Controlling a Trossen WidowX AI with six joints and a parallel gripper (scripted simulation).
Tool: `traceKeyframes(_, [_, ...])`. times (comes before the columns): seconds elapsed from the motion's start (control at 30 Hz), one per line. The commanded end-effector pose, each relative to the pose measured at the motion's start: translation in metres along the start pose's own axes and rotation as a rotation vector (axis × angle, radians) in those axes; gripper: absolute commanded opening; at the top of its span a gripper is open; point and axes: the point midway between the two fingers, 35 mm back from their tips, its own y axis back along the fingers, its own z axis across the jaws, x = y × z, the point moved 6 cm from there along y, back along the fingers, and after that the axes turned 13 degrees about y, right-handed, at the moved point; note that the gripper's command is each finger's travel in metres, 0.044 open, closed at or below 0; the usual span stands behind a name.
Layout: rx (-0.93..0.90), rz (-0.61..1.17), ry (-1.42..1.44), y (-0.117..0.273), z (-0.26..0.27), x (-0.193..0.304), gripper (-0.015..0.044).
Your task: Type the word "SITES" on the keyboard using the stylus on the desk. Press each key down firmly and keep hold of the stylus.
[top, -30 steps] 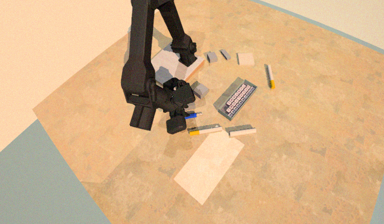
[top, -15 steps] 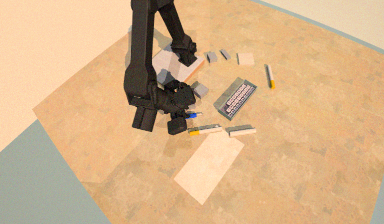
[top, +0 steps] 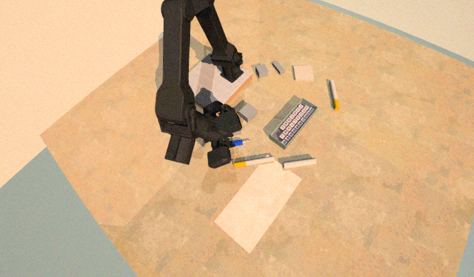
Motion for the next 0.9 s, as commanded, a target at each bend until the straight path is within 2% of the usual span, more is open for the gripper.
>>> traceKeyframes(0.0, [0.001,-0.003,0.004,-0.004,0.001,0.002,0.015])
traceKeyframes(0.8, [0.0,-0.003,0.004,-0.02,0.003,0.01,0.015])
traceKeyframes(0.87, [-0.001,-0.002,-0.001,-0.018,0.003,0.01,0.0098])
